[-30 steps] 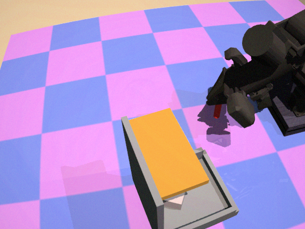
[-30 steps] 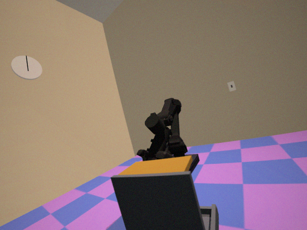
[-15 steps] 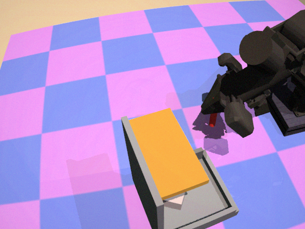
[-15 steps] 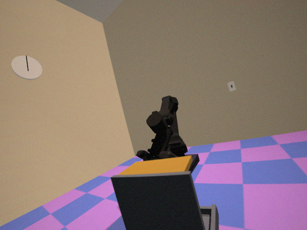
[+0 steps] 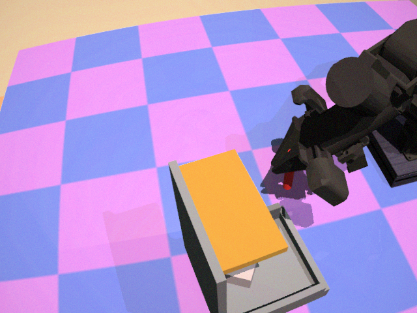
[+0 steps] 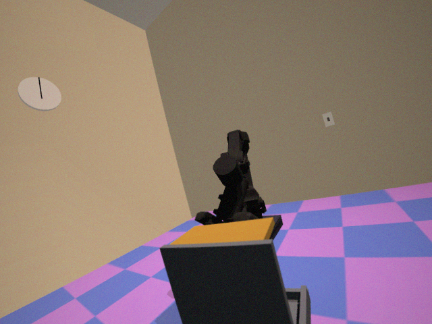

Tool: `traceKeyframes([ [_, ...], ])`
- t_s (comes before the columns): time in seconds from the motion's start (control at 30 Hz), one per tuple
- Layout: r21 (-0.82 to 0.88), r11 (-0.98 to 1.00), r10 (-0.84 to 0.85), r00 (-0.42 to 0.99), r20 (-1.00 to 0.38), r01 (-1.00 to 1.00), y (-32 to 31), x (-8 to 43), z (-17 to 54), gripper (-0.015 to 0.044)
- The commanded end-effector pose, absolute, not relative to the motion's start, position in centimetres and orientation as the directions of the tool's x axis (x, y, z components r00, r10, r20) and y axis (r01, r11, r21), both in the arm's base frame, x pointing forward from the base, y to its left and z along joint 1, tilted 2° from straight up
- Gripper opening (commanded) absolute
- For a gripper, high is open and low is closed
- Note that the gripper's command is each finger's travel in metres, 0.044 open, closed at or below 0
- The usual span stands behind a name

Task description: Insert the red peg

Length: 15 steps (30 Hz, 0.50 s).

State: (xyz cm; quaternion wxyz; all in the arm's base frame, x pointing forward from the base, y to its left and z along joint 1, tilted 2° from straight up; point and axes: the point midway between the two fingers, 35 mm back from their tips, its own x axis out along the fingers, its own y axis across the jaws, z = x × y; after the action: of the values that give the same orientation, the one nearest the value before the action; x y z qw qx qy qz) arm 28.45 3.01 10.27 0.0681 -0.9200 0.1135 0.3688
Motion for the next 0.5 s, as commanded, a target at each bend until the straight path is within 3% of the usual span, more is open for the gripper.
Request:
traceKeyframes([
  [0.0, -0.047, -0.967, -0.15, 0.712, -0.686, -0.249, 3.7, 29.1, 10.6, 0.0],
  [0.47, -0.048, -0.981, -0.105, 0.722, -0.684, -0.188, 6.5, 30.7, 10.5, 0.0],
])
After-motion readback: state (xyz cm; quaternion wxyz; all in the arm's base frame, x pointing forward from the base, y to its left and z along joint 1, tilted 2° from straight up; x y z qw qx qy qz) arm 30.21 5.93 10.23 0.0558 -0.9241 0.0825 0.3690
